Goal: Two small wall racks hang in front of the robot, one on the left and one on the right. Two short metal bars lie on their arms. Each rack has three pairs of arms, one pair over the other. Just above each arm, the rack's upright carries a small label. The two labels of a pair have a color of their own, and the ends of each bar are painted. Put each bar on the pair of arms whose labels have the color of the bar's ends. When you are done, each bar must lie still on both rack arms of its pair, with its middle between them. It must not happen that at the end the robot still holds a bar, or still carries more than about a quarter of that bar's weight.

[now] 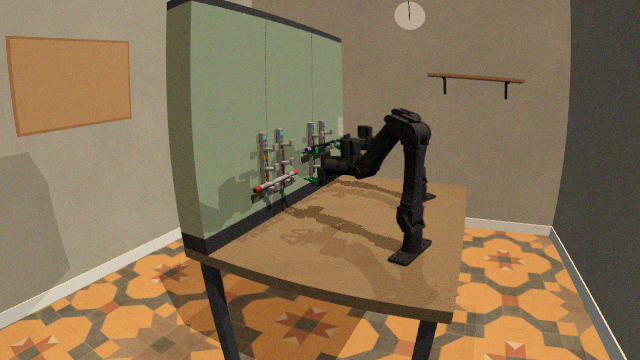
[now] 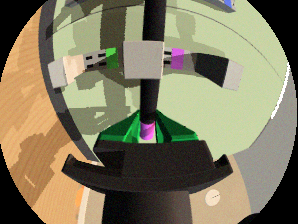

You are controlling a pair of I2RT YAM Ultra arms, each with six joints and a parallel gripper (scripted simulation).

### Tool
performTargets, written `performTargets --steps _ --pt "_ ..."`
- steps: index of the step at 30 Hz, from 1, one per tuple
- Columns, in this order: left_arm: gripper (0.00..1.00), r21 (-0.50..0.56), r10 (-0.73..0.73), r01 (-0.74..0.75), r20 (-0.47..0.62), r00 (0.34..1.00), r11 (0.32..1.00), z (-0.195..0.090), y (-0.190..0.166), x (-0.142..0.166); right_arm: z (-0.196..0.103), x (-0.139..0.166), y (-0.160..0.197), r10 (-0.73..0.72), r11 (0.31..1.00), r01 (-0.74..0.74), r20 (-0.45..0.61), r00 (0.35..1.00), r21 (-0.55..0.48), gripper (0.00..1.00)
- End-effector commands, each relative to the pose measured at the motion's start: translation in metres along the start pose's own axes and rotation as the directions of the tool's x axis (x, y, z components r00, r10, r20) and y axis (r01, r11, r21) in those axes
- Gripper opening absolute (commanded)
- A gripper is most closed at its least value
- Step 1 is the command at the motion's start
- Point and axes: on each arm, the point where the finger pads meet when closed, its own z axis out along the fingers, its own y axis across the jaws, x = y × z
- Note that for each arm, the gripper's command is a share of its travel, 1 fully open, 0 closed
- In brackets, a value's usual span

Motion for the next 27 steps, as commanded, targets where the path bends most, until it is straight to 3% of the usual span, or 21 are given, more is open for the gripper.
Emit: performTargets --steps 1,27 --pt "1.0 -0.04 -0.028 0.028 -0.001 1.0 0.999 -0.0033 0.0149 0.0046 0.0003 -0.0037 0.0031 0.018 1.0 -0.018 0.003 1.0 0.003 0.0" --pt "1.0 -0.04 -0.028 0.028 -0.001 1.0 0.999 -0.0033 0.0149 0.0046 0.0003 -0.0038 0.0095 0.018 1.0 -0.018 0.003 1.0 0.003 0.0"
